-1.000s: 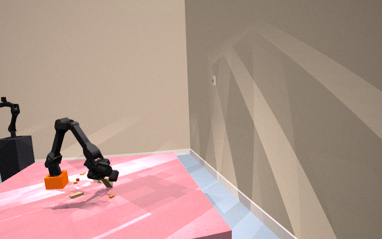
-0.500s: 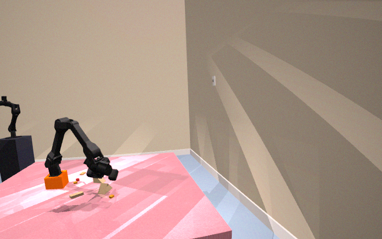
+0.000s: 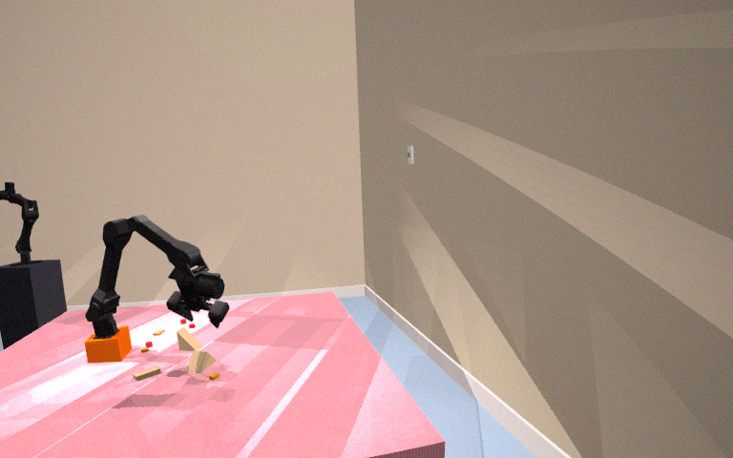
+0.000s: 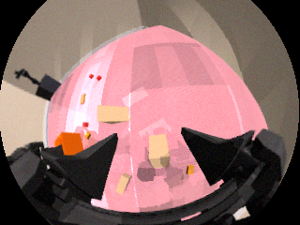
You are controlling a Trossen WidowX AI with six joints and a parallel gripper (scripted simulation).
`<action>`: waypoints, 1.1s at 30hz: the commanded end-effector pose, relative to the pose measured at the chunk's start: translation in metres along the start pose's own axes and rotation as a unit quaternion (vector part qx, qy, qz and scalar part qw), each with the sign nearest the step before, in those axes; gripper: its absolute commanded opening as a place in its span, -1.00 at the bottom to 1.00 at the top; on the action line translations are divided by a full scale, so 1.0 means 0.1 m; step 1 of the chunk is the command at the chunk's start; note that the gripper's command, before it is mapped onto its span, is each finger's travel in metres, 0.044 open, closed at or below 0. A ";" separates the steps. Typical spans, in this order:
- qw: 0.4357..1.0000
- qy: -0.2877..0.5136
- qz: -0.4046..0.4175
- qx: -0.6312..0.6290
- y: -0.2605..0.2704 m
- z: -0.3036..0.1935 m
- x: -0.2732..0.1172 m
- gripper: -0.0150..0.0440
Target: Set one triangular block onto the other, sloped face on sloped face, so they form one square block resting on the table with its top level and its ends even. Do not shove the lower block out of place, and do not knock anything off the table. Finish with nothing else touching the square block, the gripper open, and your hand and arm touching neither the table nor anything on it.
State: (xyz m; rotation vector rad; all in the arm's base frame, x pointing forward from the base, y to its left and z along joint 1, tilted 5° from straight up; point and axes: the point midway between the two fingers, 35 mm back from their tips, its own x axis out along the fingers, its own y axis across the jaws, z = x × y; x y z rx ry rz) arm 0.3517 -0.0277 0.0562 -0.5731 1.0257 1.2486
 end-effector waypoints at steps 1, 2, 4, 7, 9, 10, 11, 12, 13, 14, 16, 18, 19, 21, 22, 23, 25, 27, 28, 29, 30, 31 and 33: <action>0.989 0.137 0.051 0.031 0.06 0.04 0.30 1.00; 0.979 0.193 0.058 0.042 0.07 0.03 0.37 1.00; 0.950 0.302 0.057 0.055 0.08 0.03 0.48 1.00; 0.884 0.465 0.019 0.047 0.05 0.08 0.55 1.00; 0.829 0.558 -0.031 0.024 -0.01 0.19 0.57 1.00; 0.804 0.592 -0.058 0.011 -0.04 0.25 0.57 1.00; 0.789 0.610 -0.075 0.002 -0.06 0.30 0.57 1.00; 0.784 0.616 -0.081 -0.001 -0.06 0.32 0.58 1.00; 0.784 0.616 -0.081 -0.001 -0.06 0.32 0.58 1.00; 0.784 0.616 -0.081 -0.001 -0.06 0.32 0.58 1.00; 0.784 0.616 -0.081 -0.001 -0.06 0.32 0.58 1.00; 0.784 0.616 -0.081 -0.001 -0.06 0.32 0.58 1.00; 0.784 0.616 -0.081 -0.001 -0.06 0.31 0.58 1.00; 0.784 0.616 -0.081 -0.001 -0.09 0.22 0.60 1.00; 0.784 0.616 -0.081 -0.002 -0.11 0.15 0.62 1.00; 0.784 0.616 -0.081 -0.002 -0.12 0.08 0.64 1.00; 0.784 0.616 -0.081 -0.002 -0.15 -0.07 0.68 1.00; 0.784 0.616 -0.081 -0.002 -0.17 -0.21 0.71 1.00; 0.783 0.616 -0.081 -0.002 -0.18 -0.28 0.72 1.00; 0.783 0.616 -0.081 -0.002 -0.18 -0.36 0.74 1.00; 0.783 0.617 -0.081 -0.002 -0.18 -0.43 0.75 1.00; 0.783 0.617 -0.081 -0.001 -0.18 -0.50 0.76 1.00; 0.782 0.618 -0.081 -0.001 -0.18 -0.63 0.78 1.00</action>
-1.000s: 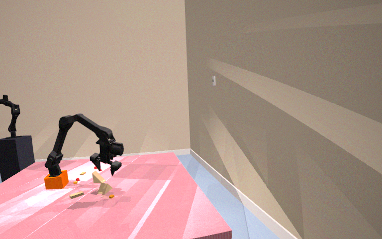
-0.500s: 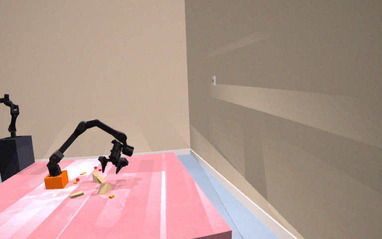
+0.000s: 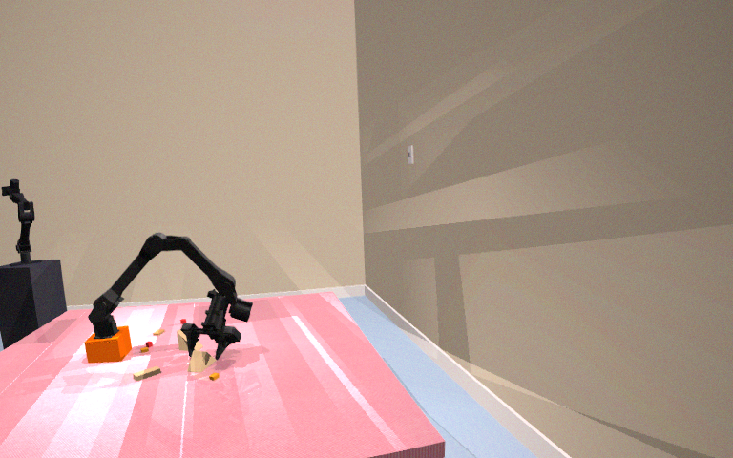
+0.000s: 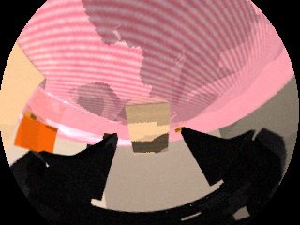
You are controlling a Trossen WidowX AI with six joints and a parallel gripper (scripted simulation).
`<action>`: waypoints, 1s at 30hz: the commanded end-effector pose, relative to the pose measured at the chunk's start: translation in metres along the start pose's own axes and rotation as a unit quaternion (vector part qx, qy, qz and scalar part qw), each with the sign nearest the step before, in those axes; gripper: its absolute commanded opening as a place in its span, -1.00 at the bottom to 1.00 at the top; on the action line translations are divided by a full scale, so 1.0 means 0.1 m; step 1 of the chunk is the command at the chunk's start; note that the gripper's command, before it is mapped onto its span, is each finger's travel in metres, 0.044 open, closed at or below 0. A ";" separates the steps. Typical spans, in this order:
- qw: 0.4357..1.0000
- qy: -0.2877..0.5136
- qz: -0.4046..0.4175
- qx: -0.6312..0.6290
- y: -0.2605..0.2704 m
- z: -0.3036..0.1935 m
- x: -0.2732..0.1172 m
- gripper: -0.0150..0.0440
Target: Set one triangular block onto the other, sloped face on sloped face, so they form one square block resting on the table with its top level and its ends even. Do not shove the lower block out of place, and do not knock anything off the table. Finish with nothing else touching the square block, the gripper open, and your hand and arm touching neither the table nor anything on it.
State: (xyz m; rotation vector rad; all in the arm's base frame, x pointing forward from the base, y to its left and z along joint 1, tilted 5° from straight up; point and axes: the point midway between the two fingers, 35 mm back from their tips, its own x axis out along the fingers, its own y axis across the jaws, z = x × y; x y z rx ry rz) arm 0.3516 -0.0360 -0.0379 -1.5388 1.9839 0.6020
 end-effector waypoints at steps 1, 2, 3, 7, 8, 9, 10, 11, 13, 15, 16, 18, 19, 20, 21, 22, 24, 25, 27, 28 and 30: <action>1.000 0.002 -0.003 0.001 0.02 -0.03 0.15 1.00; 1.000 0.002 -0.003 0.001 0.02 -0.03 0.17 1.00; 1.000 0.002 -0.003 0.001 0.02 -0.03 0.17 1.00; 1.000 0.002 -0.003 0.001 0.01 -0.02 0.16 1.00; 1.000 0.002 -0.003 0.001 0.01 -0.02 0.16 1.00; 1.000 0.002 -0.003 0.001 0.01 -0.02 0.16 1.00; 1.000 0.002 -0.003 0.001 0.01 -0.02 0.16 1.00; 1.000 0.002 -0.003 0.001 0.01 -0.02 0.16 1.00; 1.000 0.002 -0.003 0.001 0.01 -0.02 0.16 1.00; 1.000 0.001 -0.001 0.001 0.02 -0.02 0.16 0.82; 1.000 0.001 -0.001 0.001 0.02 -0.02 0.16 0.73; 1.000 0.001 -0.001 0.001 0.02 -0.02 0.16 0.56; 1.000 0.001 -0.001 0.001 0.02 -0.02 0.16 0.47; 1.000 0.001 -0.001 0.001 0.02 -0.02 0.16 0.38; 1.000 0.001 -0.001 0.001 0.02 -0.02 0.16 0.29; 1.000 0.001 -0.001 0.001 0.02 -0.02 0.16 0.27; 1.000 0.001 -0.001 0.001 0.02 -0.02 0.16 0.22; 1.000 0.001 -0.001 0.001 0.02 -0.02 0.16 0.20; 1.000 0.001 -0.001 0.001 0.02 -0.02 0.16 0.15; 1.000 0.001 -0.001 0.001 0.02 -0.02 0.16 0.13; 1.000 0.001 -0.001 0.001 0.02 -0.02 0.16 0.02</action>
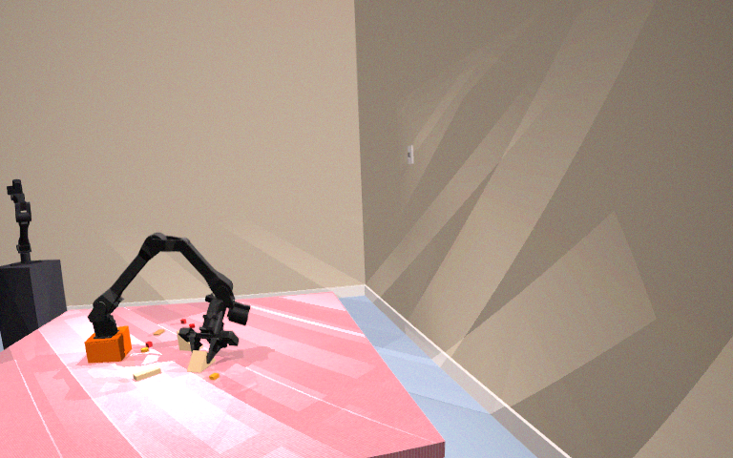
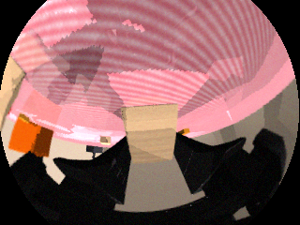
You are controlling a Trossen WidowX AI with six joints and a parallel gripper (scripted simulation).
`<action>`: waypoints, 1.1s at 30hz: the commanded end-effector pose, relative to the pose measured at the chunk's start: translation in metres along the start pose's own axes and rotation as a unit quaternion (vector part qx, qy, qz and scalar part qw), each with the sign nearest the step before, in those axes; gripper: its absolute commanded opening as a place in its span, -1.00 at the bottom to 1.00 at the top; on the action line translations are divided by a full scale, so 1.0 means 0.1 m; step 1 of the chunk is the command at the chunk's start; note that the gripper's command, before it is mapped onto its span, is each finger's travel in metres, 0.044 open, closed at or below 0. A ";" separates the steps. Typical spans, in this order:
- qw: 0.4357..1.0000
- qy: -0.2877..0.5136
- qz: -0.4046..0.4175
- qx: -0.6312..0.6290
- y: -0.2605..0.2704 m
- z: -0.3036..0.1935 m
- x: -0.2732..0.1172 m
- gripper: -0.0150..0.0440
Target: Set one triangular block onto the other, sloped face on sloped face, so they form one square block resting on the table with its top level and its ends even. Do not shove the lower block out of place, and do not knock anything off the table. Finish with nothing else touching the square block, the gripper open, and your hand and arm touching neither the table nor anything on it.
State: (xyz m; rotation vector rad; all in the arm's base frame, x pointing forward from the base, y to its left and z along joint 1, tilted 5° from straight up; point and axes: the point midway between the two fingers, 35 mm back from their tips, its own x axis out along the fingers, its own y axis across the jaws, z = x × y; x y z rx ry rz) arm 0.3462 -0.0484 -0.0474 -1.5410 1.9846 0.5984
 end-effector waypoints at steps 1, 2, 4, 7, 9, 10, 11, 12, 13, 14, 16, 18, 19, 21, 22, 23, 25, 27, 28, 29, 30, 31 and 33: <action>1.000 0.000 0.000 0.000 0.00 0.00 0.00 -0.07; 1.000 0.000 0.000 0.000 0.00 0.00 0.00 -0.16; 1.000 0.000 0.000 0.000 0.00 -0.02 -0.02 -0.34; 1.000 0.000 0.000 0.000 -0.02 -0.10 -0.11 -0.49; 1.000 0.000 0.000 0.000 -0.02 -0.17 -0.18 -0.49; 1.000 0.000 0.000 0.000 -0.03 -0.20 -0.22 -0.49; 1.000 0.000 0.000 0.000 -0.03 -0.23 -0.25 -0.49; 1.000 0.000 0.000 0.000 -0.03 -0.27 -0.29 -0.49; 1.000 0.000 0.000 0.000 -0.03 -0.30 -0.32 -0.49; 1.000 0.000 0.000 0.000 -0.03 -0.33 -0.36 -0.49; 1.000 0.000 0.000 0.000 -0.03 -0.40 -0.43 -0.49; 1.000 0.000 0.000 0.000 -0.03 -0.47 -0.49 -0.49; 1.000 0.000 0.000 0.000 -0.02 -0.51 -0.53 -0.49; 1.000 0.000 0.000 0.000 -0.02 -0.58 -0.59 -0.49; 1.000 0.000 0.000 0.000 -0.01 -0.62 -0.63 -0.49; 1.000 0.000 0.000 0.000 -0.01 -0.65 -0.66 -0.49; 1.000 0.000 0.000 0.000 0.00 -0.70 -0.70 -0.49; 1.000 0.000 0.000 0.000 0.00 -0.71 -0.71 -0.49; 1.000 0.000 0.000 0.000 0.00 -0.71 -0.71 -0.49; 1.000 0.000 0.000 0.000 0.00 -0.71 -0.71 -0.49; 1.000 0.000 0.002 -0.005 0.00 -0.68 -0.68 -0.49; 1.000 -0.003 0.003 -0.012 0.00 -0.68 -0.68 -0.49; 0.999 -0.014 0.007 -0.036 0.01 -0.69 -0.66 -0.49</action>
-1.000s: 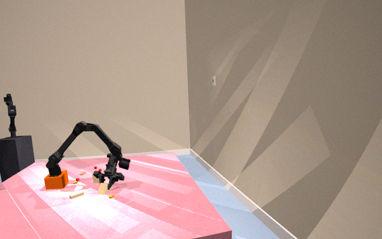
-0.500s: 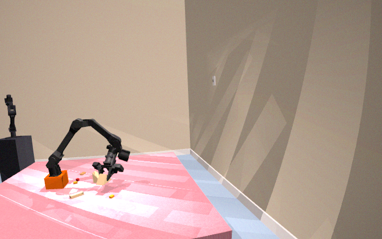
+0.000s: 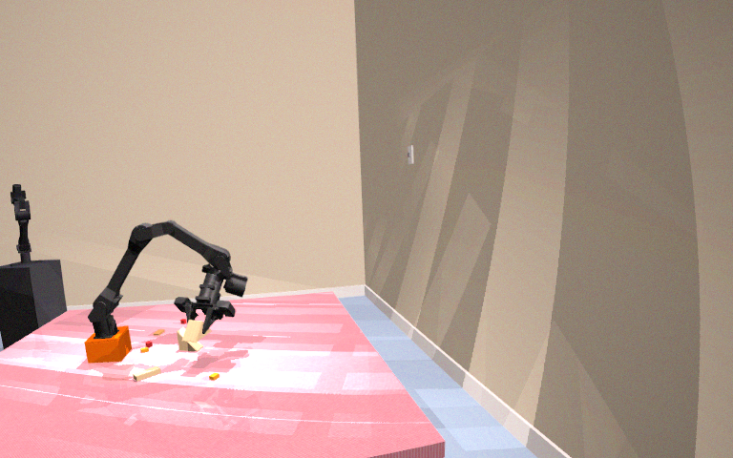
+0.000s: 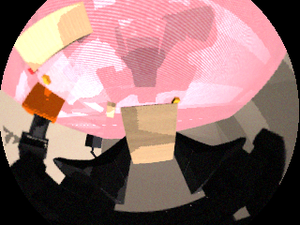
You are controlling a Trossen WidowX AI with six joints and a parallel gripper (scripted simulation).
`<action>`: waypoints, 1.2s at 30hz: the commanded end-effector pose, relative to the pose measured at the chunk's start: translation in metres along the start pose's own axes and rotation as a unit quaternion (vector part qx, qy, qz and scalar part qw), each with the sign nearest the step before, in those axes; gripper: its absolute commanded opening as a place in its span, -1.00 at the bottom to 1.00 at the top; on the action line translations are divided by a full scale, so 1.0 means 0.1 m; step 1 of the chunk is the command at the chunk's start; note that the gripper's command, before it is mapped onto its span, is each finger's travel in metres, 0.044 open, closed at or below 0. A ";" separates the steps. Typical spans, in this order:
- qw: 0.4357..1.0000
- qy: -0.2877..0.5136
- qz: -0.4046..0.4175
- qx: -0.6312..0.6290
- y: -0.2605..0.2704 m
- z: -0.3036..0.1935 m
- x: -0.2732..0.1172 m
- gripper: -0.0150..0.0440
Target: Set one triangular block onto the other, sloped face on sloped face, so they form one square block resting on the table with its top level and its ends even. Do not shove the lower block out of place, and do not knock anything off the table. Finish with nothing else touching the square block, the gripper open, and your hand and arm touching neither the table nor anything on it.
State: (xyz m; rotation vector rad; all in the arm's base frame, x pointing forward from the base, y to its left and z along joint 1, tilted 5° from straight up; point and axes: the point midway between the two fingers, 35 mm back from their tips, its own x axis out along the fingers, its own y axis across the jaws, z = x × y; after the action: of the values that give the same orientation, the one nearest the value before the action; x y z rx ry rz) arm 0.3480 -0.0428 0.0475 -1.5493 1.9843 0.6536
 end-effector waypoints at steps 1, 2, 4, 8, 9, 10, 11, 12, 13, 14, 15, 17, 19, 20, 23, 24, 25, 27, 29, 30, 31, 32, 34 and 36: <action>0.999 -0.015 0.004 -0.029 0.01 -0.02 0.02 -0.49; 0.999 -0.021 0.006 -0.042 0.01 -0.02 0.02 -0.49; 0.997 -0.034 0.009 -0.069 0.02 -0.03 0.04 -0.49; 0.991 -0.060 0.011 -0.121 0.03 -0.04 0.06 -0.49; 0.989 -0.067 0.011 -0.134 0.03 -0.04 0.07 -0.49; 0.986 -0.073 0.011 -0.148 0.04 -0.04 0.07 -0.49; 0.984 -0.080 0.010 -0.161 0.04 -0.04 0.08 -0.49; 0.981 -0.086 0.010 -0.174 0.04 -0.04 0.08 -0.49; 0.978 -0.093 0.008 -0.187 0.04 -0.05 0.09 -0.49; 0.975 -0.099 0.007 -0.199 0.05 -0.05 0.09 -0.49; 0.971 -0.106 0.005 -0.212 0.05 -0.05 0.09 -0.49; 0.964 -0.119 0.001 -0.238 0.05 -0.06 0.10 -0.49; 0.956 -0.131 -0.004 -0.263 0.06 -0.06 0.11 -0.49; 0.951 -0.138 -0.007 -0.276 0.06 -0.06 0.11 -0.49; 0.937 -0.156 -0.017 -0.313 0.06 -0.07 0.12 -0.49; 0.932 -0.161 -0.021 -0.325 0.06 -0.07 0.12 -0.49; 0.926 -0.167 -0.026 -0.337 0.06 -0.08 0.12 -0.49; 0.915 -0.178 -0.035 -0.361 0.06 -0.08 0.12 -0.49; 0.903 -0.188 -0.045 -0.384 0.06 -0.09 0.13 -0.49; 0.897 -0.193 -0.051 -0.395 0.06 -0.09 0.13 -0.49; 0.890 -0.198 -0.056 -0.407 0.06 -0.09 0.13 -0.49; 0.883 -0.203 -0.062 -0.418 0.06 -0.10 0.13 -0.49; 0.869 -0.211 -0.074 -0.440 0.06 -0.10 0.13 -0.49; 0.855 -0.219 -0.087 -0.462 0.06 -0.11 0.13 -0.49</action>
State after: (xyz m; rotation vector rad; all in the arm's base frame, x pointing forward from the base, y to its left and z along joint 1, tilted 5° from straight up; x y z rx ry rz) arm 0.3379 -0.0575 0.0435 -1.7709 1.2513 1.8347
